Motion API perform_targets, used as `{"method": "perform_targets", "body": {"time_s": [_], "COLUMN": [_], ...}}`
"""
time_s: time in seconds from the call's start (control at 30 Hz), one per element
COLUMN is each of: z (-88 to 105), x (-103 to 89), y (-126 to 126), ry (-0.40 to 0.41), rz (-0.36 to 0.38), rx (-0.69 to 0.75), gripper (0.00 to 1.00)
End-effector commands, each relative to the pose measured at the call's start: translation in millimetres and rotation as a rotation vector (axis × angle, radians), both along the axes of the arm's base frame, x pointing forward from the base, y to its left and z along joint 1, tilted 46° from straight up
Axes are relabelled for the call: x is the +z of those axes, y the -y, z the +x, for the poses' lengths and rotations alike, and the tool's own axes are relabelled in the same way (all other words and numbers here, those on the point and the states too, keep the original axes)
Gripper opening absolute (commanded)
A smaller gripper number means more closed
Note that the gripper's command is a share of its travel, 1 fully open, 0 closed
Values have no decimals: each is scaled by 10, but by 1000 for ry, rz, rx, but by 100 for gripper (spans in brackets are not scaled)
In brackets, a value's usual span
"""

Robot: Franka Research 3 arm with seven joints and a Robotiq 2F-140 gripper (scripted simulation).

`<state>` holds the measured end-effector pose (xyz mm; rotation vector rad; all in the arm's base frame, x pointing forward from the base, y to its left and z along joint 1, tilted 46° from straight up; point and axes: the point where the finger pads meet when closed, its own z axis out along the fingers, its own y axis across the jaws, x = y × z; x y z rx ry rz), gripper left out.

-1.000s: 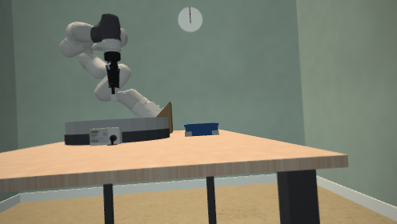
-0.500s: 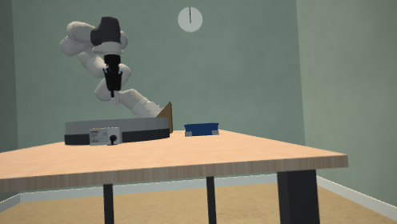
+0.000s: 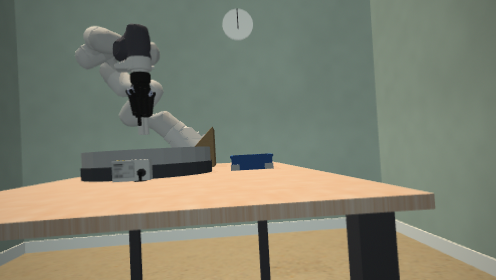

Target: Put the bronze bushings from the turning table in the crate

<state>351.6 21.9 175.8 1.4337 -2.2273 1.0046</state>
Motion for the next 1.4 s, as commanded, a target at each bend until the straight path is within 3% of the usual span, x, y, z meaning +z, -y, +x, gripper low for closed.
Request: {"method": "perform_targets", "body": {"time_s": [0.0,0.73,1.37], "z": [49,178,196], "x": [-37,-206,-232], "y": [-2,127,147], "ry": [127,371,408], "rz": [12,54,60], "rx": [-108,-354,-391], "gripper": [10,10,10]}}
